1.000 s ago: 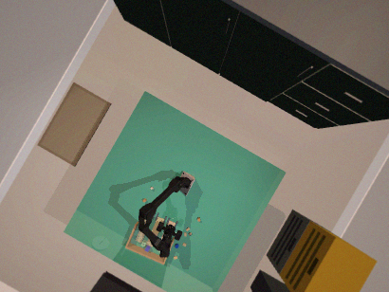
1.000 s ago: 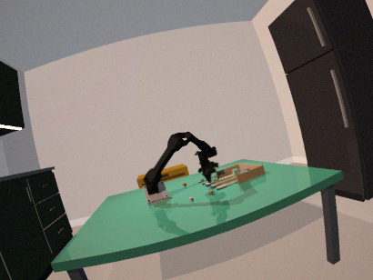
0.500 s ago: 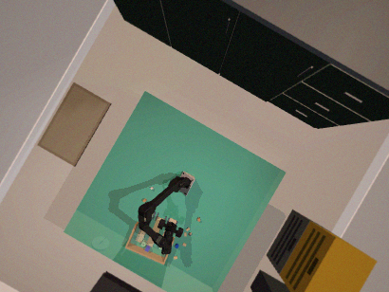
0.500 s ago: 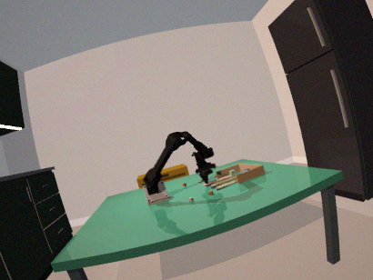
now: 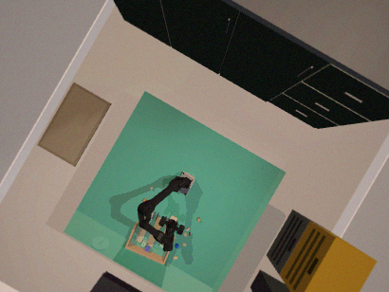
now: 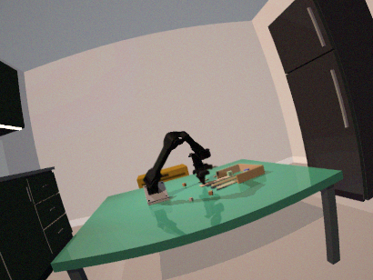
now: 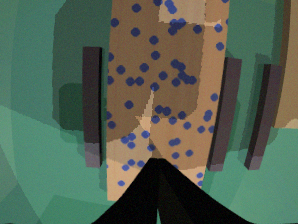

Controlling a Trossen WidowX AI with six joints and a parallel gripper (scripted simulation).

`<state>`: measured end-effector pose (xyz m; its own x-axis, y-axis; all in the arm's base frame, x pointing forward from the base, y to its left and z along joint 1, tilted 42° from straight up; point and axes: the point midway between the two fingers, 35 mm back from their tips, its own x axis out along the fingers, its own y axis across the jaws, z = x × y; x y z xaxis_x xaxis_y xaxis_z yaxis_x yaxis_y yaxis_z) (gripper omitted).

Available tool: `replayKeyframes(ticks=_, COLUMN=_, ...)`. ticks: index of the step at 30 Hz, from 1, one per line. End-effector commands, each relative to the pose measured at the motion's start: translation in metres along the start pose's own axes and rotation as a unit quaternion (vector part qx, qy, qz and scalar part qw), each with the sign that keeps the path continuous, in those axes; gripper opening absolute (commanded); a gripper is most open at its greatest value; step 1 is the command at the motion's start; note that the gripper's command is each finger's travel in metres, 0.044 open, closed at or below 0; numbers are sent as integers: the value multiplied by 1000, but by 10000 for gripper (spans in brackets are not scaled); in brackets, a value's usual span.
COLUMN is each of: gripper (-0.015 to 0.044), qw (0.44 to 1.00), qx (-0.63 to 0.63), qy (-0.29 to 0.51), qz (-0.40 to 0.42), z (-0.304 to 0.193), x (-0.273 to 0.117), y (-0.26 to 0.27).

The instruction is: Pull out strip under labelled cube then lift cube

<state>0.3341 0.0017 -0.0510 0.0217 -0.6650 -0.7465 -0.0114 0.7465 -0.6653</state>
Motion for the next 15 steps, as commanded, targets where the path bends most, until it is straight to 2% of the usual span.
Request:
replayKeyframes(ticks=1, gripper=0, qw=1000, qx=-2, qy=11, qz=0, z=-12, x=5, y=0)
replayKeyframes(ticks=15, gripper=0, qw=1000, qx=-2, qy=11, qz=0, z=-34, x=5, y=0)
